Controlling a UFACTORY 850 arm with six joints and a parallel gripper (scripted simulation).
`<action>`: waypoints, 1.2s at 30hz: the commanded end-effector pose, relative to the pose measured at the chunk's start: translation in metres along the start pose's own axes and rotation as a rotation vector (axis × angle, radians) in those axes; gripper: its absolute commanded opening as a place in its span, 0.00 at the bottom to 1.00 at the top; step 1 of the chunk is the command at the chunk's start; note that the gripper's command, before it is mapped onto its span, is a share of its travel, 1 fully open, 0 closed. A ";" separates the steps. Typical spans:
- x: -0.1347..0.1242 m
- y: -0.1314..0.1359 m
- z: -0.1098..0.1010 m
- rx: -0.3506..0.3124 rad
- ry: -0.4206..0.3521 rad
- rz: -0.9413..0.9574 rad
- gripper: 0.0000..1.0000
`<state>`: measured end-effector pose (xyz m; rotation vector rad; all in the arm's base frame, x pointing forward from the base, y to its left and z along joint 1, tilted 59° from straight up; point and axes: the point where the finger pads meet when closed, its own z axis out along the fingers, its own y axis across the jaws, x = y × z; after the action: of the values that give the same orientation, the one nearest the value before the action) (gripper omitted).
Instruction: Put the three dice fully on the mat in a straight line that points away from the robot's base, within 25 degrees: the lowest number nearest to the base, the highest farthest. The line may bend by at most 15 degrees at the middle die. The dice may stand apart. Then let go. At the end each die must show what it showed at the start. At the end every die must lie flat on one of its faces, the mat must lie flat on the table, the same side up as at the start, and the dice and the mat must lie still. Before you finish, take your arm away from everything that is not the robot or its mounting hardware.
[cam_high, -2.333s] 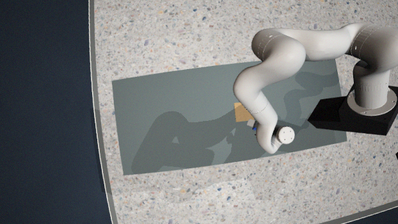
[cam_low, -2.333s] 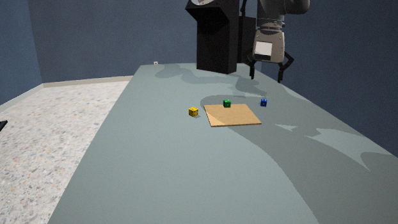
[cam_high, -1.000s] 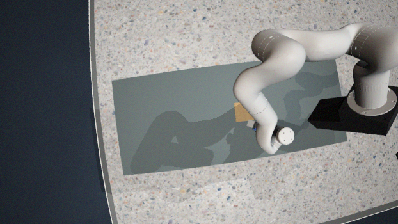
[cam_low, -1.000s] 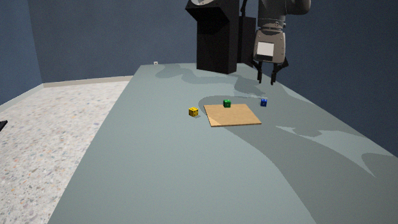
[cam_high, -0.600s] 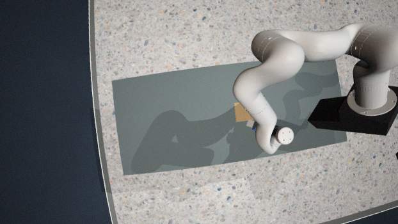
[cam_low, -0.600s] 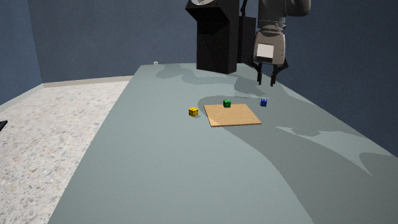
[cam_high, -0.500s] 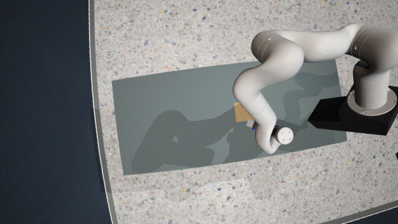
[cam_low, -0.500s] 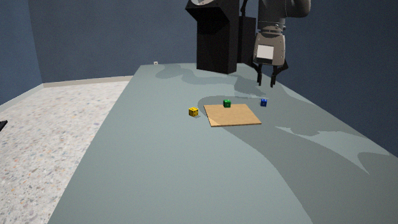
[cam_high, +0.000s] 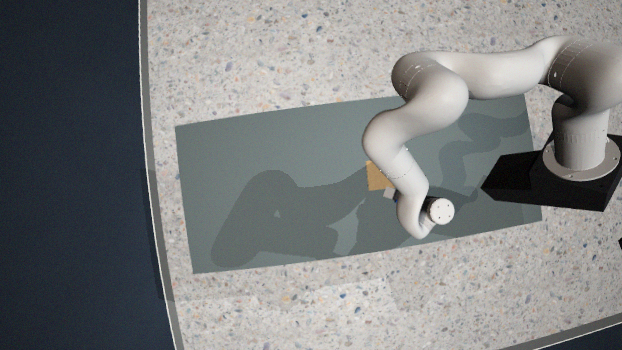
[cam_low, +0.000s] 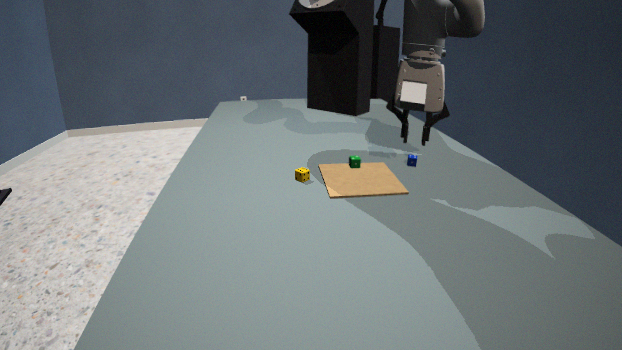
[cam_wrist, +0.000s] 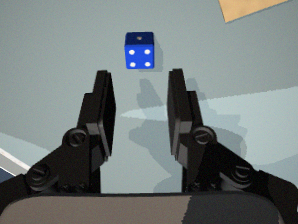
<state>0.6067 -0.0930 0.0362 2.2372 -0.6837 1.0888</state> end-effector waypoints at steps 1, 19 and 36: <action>0.000 -0.001 0.005 0.001 0.000 0.000 0.36; 0.000 -0.001 0.022 0.001 0.000 0.000 0.36; 0.000 -0.001 0.024 0.001 0.000 0.000 0.36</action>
<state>0.6203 -0.1093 0.0236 2.2372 -0.6836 1.0889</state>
